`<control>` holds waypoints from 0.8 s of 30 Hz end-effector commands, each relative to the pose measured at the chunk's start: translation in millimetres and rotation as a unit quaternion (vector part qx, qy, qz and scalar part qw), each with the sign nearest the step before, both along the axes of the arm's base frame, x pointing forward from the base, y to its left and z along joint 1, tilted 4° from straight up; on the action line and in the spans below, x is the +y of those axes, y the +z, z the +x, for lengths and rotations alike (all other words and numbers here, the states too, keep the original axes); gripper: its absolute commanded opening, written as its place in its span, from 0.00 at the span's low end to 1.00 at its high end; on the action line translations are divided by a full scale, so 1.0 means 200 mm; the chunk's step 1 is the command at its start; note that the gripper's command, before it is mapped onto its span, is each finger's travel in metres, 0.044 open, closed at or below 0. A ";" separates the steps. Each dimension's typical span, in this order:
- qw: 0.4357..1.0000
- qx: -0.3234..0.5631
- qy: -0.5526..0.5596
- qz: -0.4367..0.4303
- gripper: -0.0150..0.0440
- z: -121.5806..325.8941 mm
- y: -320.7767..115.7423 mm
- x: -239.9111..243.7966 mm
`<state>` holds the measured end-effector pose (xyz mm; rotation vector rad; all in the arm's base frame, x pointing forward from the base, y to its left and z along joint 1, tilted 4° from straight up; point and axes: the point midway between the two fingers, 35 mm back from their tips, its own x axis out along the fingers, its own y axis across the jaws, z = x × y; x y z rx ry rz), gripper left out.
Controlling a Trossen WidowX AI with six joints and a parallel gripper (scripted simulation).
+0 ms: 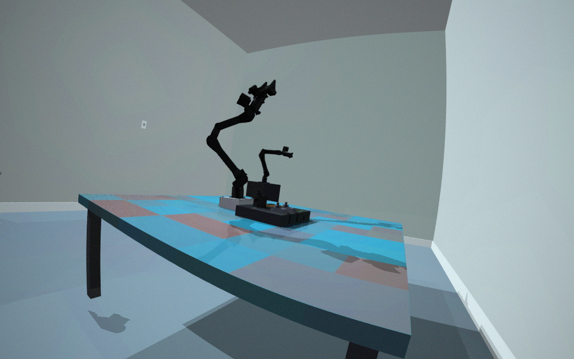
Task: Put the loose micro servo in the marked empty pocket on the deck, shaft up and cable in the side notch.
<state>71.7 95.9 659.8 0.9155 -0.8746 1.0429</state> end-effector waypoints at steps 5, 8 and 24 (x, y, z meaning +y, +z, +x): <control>0.993 0.025 -0.085 -0.083 1.00 0.17 -0.11 0.16; 0.987 0.033 -0.112 -0.111 1.00 0.23 -0.15 0.20; 0.935 0.079 -0.238 -0.251 1.00 0.56 -0.40 0.34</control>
